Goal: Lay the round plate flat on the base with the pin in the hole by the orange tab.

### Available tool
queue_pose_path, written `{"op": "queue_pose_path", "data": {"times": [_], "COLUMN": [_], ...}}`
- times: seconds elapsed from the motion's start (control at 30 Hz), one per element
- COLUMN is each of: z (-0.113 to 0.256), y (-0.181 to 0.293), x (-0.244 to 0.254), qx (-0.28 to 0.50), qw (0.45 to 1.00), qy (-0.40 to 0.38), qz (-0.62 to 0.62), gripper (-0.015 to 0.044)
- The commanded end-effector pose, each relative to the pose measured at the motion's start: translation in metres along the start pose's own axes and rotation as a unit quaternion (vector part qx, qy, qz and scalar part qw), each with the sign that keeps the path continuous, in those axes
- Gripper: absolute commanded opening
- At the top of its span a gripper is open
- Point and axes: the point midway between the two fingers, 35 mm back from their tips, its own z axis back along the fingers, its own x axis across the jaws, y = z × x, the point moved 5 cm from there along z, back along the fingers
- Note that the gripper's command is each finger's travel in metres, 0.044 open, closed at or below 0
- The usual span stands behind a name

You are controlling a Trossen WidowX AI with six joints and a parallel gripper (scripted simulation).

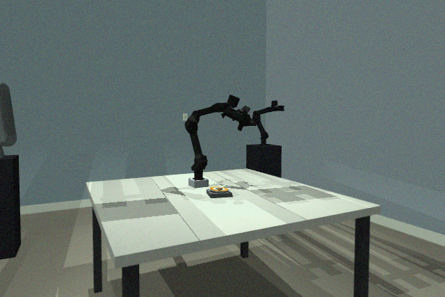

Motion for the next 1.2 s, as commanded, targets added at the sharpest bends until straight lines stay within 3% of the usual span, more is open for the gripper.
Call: {"op": "queue_pose_path", "data": {"times": [0.0, 0.23, 0.5, 0.67, 1.17], "z": [-0.027, -0.045, -0.038, -0.018, -0.016], "y": [0.061, 0.148, 0.256, 0.323, 0.340], "x": [-0.008, -0.009, 0.010, 0.036, 0.040], "qx": [0.109, 0.250, 0.424, 0.532, 0.535], "qw": [0.986, 0.924, 0.756, 0.589, 0.584], "qy": [-0.005, 0.006, 0.046, 0.085, 0.086], "qz": [-0.125, -0.291, -0.497, -0.603, -0.605], "gripper": [0.0000, 0.0000, 0.0000, 0.0000, 0.0000]}}
